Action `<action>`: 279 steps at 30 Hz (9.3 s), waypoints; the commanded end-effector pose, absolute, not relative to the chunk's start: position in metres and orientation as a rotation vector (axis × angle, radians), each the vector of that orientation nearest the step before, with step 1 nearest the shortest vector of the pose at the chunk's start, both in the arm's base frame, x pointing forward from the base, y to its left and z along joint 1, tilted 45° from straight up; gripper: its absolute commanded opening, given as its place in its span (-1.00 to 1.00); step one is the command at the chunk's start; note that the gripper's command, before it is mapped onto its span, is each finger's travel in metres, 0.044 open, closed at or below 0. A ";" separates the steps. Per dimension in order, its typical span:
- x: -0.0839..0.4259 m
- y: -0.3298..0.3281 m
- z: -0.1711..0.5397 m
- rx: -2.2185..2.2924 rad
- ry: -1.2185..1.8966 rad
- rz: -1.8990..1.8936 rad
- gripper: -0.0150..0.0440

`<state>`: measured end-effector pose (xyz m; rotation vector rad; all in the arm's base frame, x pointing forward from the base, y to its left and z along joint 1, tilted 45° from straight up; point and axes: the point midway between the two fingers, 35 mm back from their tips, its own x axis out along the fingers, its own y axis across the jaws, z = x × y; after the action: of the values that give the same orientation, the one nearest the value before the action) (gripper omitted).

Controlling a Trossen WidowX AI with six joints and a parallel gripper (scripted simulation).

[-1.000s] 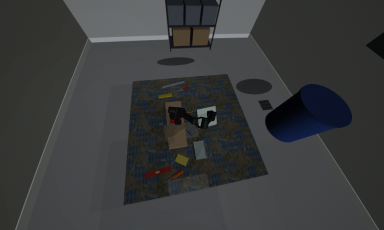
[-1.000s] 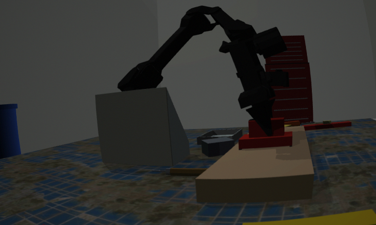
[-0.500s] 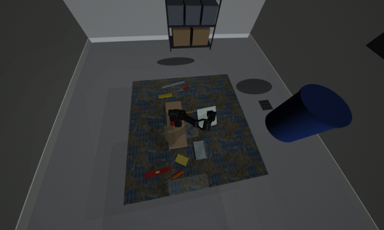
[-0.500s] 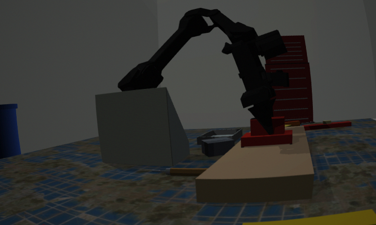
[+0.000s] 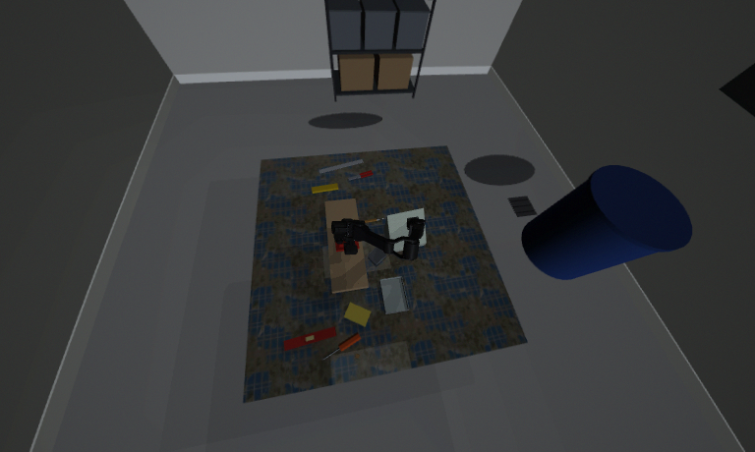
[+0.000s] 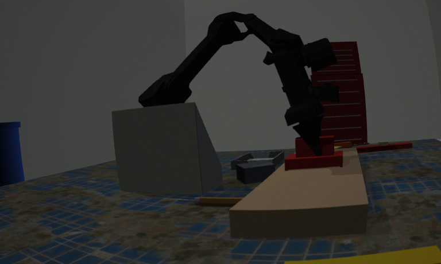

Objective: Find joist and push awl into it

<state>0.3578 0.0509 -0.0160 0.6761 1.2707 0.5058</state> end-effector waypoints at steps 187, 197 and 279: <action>0.359 0.097 0.030 0.680 1.270 0.509 -0.49; 0.359 0.086 0.018 0.679 1.270 0.508 -0.49; 0.356 -0.007 -0.073 0.673 1.270 0.504 -0.49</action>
<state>0.3557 -0.0031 -0.0698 0.6760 1.2697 0.5042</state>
